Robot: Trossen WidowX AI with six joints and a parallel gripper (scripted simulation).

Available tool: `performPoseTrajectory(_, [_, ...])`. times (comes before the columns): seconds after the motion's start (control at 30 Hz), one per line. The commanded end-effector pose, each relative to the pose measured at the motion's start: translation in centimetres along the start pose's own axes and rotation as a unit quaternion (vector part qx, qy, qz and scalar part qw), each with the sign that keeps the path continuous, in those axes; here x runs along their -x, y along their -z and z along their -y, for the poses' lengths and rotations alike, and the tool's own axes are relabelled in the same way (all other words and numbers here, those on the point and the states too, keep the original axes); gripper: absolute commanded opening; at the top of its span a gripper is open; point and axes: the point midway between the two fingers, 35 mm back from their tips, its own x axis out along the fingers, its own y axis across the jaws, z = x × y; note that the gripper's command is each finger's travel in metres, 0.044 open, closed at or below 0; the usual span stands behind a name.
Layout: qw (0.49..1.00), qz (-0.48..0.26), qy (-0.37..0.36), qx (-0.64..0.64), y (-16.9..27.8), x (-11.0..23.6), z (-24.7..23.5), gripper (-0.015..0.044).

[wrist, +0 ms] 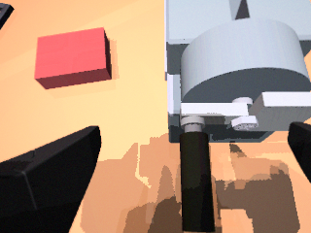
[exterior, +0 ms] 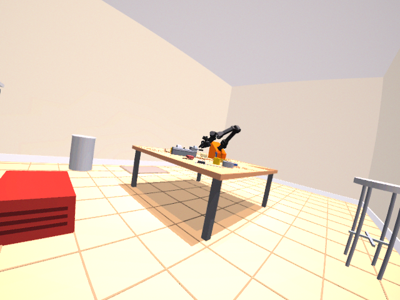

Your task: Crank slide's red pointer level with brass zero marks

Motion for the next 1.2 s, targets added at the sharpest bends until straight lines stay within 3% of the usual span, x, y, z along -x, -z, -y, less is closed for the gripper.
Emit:
performPoseTrajectory(0.0, [1.0,-0.002,0.003,-0.002,0.6,-0.6,0.2,0.044])
performPoseTrajectory(0.83, [1.0,-0.002,0.003,-0.002,3.5,-3.1,0.3,0.044])
performPoseTrajectory(1.17, [1.0,-0.002,0.003,-0.002,3.5,-3.1,0.3,0.0177])
